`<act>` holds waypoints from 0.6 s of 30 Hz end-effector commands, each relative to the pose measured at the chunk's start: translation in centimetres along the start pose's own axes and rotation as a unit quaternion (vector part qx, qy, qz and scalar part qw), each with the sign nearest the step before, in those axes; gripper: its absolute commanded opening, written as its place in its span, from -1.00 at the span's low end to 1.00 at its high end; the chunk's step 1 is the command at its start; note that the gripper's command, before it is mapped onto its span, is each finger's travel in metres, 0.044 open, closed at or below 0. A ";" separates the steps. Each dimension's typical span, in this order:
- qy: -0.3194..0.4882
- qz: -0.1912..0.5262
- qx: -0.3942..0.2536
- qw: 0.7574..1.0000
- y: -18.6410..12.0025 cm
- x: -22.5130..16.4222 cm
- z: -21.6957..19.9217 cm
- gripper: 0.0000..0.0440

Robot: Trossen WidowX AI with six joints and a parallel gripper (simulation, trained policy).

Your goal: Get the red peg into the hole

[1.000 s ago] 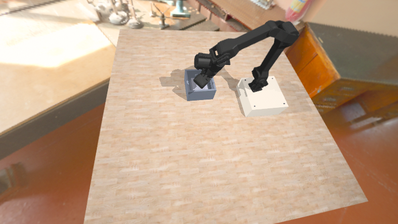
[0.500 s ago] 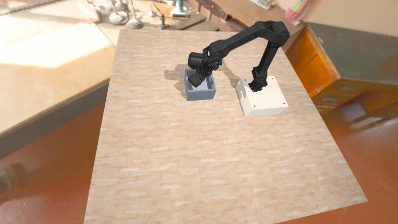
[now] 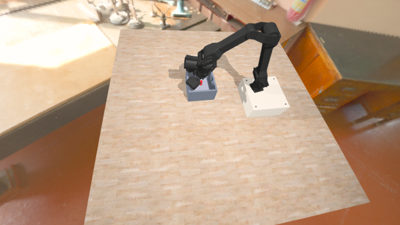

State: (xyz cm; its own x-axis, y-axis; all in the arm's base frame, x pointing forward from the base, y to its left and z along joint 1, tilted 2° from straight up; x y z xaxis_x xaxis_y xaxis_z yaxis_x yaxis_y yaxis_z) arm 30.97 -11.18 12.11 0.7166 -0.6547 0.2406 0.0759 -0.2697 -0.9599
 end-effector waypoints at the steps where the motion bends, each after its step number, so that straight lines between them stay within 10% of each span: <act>1: -0.008 -0.006 -0.006 1.000 0.3 1.2 0.0 0.45; 7: -0.016 -0.020 -0.011 1.000 0.2 3.0 0.0 0.97; 18: -0.002 -0.072 -0.015 0.997 -0.5 6.0 -0.7 1.00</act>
State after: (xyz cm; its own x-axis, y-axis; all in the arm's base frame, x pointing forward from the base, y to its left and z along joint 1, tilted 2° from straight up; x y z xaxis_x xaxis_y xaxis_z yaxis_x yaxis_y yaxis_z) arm 32.41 -13.12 13.05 0.7799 -0.5865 0.2188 0.0482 -0.2922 -0.9551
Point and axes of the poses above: the point midway between the two fingers, 35 mm back from their tips, its own y axis out along the fingers, its own z axis across the jaws, x = y × z, the point moved 9 cm from there along -y, back along the fingers, and after that the axes turned 14 degrees about -y, right-handed, at the moved point
